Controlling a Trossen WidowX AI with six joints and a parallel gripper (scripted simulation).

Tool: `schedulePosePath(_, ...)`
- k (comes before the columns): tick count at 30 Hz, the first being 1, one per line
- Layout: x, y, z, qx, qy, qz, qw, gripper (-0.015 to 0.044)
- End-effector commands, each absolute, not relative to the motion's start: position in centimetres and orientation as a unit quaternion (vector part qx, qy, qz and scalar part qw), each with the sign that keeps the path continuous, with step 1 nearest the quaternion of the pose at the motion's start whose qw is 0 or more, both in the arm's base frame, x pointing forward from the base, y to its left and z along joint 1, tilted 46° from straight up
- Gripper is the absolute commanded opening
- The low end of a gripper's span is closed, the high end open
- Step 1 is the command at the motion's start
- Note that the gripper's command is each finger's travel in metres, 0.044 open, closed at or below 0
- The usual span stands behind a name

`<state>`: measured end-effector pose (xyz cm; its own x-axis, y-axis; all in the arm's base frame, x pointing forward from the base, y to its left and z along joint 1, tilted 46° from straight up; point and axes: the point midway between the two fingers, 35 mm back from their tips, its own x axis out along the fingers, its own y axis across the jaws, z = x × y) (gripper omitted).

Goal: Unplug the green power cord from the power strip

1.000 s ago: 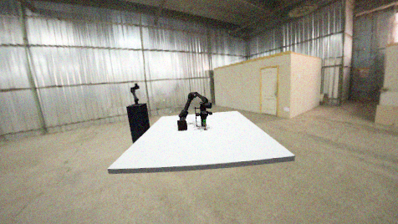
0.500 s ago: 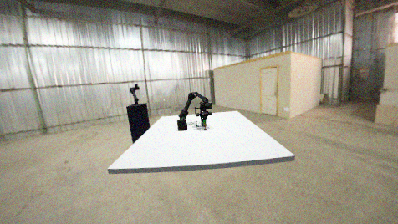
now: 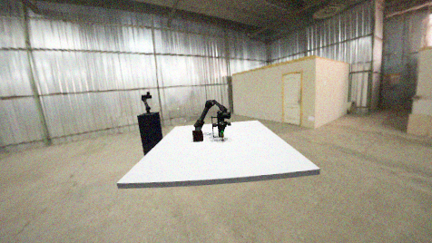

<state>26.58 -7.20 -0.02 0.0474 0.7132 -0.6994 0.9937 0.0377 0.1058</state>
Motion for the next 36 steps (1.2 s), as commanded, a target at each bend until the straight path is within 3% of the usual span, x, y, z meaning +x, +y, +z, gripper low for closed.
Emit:
schedulePosePath(1,26.7,-8.9,-0.7,0.660,0.643,-0.236,0.310,0.0000)
schedulePosePath(3,26.8,-9.2,-0.9,0.660,0.643,-0.236,0.310,0.0000)
schedulePosePath(20,26.8,-9.9,-1.6,0.661,0.642,-0.236,0.308,0.0440)
schedulePosePath(24,26.9,-13.1,-3.7,0.661,0.642,-0.236,0.309,0.0440)
schedulePosePath(36,26.9,-13.3,-3.9,0.661,0.642,-0.236,0.309,0.0440)
